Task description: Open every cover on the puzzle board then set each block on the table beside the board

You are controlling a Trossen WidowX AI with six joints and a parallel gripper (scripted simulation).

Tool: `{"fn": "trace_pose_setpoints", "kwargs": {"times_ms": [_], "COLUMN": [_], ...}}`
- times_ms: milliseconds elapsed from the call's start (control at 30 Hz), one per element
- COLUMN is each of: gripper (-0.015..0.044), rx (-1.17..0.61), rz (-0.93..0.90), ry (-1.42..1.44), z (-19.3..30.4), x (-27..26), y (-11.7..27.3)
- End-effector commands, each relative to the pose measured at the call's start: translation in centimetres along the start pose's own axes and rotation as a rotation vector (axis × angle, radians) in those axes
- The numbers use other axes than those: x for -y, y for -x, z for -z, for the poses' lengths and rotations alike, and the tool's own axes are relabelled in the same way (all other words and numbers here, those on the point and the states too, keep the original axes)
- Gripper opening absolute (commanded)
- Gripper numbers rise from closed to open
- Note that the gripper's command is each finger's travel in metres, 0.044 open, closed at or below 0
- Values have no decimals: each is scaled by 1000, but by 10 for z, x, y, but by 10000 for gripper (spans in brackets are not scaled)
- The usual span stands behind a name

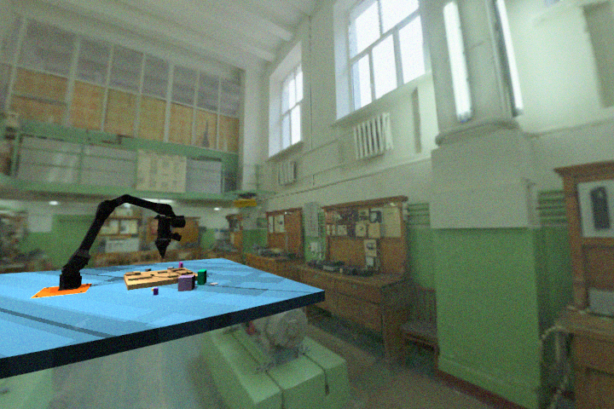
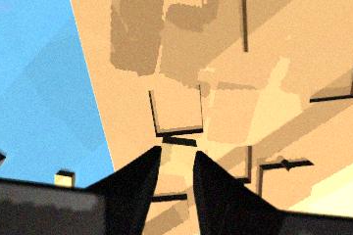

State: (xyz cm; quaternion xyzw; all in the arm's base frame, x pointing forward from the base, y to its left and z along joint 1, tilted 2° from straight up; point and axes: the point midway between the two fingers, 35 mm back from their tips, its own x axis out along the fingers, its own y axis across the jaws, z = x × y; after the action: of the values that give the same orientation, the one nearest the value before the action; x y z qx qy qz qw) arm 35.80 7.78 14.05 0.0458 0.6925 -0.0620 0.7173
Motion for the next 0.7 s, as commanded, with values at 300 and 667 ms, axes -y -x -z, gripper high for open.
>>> {"fn": "trace_pose_setpoints", "kwargs": {"times_ms": [300,667], "gripper": [80,80], "rx": [4,4], "rz": [2,5], "ry": [-3,-3], "z": [-8,-14], "x": [33,76], "y": [8,9]}}
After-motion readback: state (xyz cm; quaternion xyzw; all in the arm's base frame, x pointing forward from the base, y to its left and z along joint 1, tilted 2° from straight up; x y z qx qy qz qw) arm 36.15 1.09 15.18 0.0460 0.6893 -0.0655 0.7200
